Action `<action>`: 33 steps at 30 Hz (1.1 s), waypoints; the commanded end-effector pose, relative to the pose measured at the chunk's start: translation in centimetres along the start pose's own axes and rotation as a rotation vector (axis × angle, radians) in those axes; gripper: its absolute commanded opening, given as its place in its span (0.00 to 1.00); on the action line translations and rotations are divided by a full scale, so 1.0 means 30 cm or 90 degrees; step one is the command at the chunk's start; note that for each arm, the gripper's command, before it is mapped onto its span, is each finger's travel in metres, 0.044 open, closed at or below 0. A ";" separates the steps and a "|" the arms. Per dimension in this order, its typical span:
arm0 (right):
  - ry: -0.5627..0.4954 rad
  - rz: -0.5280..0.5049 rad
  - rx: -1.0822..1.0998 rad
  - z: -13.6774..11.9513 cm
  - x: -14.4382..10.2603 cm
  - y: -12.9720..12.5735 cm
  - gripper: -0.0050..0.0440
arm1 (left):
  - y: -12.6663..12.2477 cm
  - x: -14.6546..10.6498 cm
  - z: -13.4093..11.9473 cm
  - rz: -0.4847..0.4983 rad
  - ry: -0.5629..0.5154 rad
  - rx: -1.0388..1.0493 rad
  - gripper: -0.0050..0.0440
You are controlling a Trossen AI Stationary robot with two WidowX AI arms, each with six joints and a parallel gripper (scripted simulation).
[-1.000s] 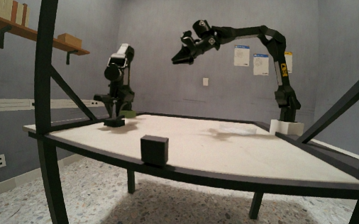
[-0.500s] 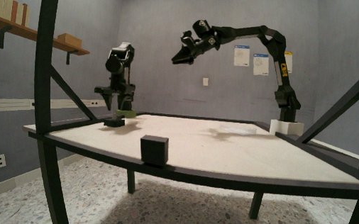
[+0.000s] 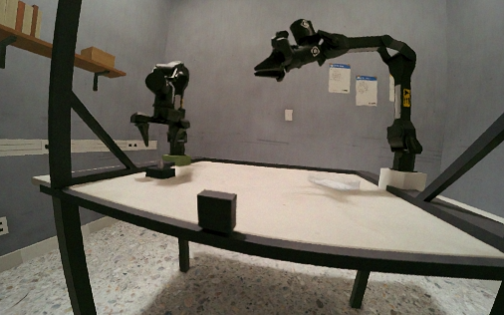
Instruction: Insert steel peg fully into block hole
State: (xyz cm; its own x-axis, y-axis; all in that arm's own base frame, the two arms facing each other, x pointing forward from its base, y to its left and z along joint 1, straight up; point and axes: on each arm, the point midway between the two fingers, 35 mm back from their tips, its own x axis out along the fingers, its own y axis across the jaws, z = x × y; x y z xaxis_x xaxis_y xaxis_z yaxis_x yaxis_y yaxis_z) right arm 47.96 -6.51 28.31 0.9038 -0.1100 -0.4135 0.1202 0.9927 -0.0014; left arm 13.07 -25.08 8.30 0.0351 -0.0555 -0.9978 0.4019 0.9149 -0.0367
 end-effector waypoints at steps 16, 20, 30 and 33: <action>-0.272 0.064 -0.013 -0.062 -0.524 0.137 0.51 | 0.020 -0.091 -0.057 -0.064 -0.172 0.386 1.00; -0.290 0.069 -0.013 -0.079 -0.554 0.143 0.51 | 0.022 -0.094 -0.059 -0.067 -0.180 0.406 1.00; -0.310 0.076 -0.012 -0.109 -0.583 0.149 0.51 | 0.017 -0.098 -0.056 -0.067 -0.185 0.421 1.00; -0.306 0.076 -0.013 -0.113 -0.577 0.150 0.51 | 0.017 -0.098 -0.056 -0.067 -0.185 0.421 1.00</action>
State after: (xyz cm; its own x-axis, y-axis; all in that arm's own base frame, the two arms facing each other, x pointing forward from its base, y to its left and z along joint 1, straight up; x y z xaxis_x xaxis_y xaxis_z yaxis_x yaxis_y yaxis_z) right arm 31.57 -0.02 32.55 0.9985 -0.0001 0.0549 0.0001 1.0000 -0.0008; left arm 11.53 -23.57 10.67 0.1636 -0.3029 -0.9389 0.8819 0.4713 0.0016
